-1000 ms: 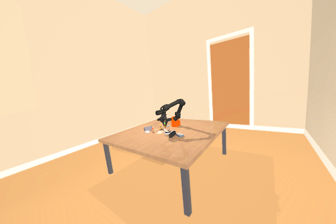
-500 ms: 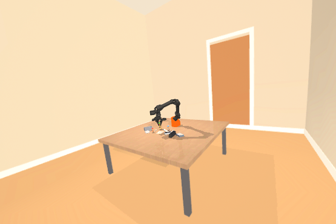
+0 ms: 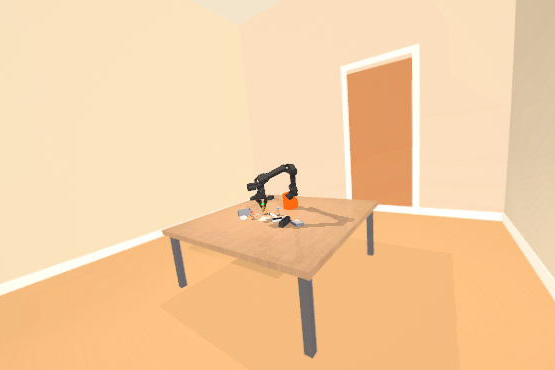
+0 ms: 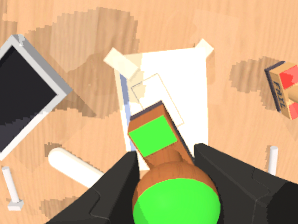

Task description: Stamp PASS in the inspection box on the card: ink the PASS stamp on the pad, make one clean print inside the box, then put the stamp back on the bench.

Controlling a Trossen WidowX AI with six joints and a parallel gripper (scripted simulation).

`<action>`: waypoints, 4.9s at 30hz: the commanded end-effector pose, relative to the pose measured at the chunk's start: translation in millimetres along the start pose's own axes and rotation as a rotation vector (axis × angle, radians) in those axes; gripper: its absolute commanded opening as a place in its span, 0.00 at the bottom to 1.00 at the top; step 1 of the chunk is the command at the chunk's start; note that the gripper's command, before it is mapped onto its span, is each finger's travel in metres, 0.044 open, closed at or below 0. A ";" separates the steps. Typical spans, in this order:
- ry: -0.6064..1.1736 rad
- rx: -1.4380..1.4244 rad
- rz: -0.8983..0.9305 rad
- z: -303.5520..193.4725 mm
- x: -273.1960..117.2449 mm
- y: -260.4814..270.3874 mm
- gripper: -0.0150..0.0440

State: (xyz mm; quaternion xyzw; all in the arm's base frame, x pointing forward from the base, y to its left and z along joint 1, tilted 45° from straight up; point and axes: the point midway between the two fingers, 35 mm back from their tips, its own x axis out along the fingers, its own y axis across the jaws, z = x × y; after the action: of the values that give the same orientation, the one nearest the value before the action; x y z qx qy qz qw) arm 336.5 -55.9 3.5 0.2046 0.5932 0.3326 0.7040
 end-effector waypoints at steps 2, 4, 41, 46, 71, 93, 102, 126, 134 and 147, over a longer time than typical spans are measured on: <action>0.005 0.009 0.006 -1.8 6.4 -1.2 0.25; 0.005 0.009 0.006 -1.7 7.7 -1.3 0.25; -0.001 0.009 0.004 -1.1 32.4 -2.2 0.25; -0.002 0.009 0.004 -1.2 35.8 -2.2 0.25; -0.007 0.009 0.005 -1.8 52.2 -1.8 0.25; -0.010 0.008 0.004 -2.7 63.5 -1.0 0.25; -0.010 0.008 0.004 -2.7 63.5 -1.0 0.25; -0.010 0.008 0.004 -2.7 68.2 -1.0 0.25; -0.010 0.008 0.004 -2.7 69.7 -1.0 0.25; -0.010 0.008 0.004 -2.7 69.7 -1.0 0.25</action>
State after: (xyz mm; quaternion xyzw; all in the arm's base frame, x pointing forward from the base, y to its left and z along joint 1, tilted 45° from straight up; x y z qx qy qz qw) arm 339.8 -9.1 -44.3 0.2074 0.5896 0.3293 0.7078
